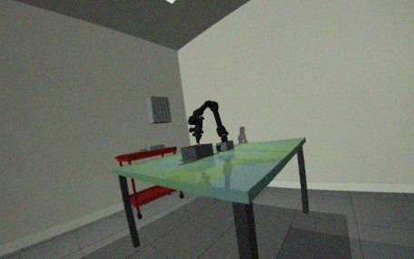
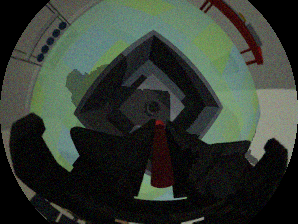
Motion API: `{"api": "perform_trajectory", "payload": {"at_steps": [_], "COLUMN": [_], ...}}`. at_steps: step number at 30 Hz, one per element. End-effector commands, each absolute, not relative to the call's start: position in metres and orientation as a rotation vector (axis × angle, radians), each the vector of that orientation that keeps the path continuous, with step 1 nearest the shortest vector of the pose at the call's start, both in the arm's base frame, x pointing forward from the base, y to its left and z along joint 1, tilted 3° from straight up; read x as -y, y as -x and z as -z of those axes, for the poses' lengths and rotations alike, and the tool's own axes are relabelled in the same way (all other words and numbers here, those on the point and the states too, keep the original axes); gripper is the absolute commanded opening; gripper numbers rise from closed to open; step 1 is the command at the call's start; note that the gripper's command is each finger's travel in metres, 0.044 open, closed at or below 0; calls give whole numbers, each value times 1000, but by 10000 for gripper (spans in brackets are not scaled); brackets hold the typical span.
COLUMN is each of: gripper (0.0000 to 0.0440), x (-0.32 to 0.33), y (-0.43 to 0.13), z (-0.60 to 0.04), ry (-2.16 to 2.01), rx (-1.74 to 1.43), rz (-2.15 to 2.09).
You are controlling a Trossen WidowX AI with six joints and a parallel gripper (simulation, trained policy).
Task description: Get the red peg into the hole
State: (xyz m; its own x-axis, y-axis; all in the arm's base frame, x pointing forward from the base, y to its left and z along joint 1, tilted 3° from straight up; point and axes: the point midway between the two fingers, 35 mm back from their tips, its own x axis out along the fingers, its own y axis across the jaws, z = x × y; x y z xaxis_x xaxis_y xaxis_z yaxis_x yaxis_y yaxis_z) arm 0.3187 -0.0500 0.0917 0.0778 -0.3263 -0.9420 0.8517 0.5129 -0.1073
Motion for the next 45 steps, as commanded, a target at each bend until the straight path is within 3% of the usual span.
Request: {"api": "perform_trajectory", "payload": {"at_steps": [1, 7, 9, 14, 18, 28, 45], "gripper": [0, 1, 23, 140, 171, 433, 440], "x": [60, 69, 70, 73, 79, 82, 68], "y": [-328, -336, -335, -336, -344, -377, -429], "z": [-86, -68, -61, -44, -42, -56, -86], "ry": [-559, -550, -545, -543, -531, -582, -642], "rx": [-1191, -1230, -1254, -1307, -1319, -1322, -1261], "rz": [924, 869, 852, 819, 785, 711, 556]}}
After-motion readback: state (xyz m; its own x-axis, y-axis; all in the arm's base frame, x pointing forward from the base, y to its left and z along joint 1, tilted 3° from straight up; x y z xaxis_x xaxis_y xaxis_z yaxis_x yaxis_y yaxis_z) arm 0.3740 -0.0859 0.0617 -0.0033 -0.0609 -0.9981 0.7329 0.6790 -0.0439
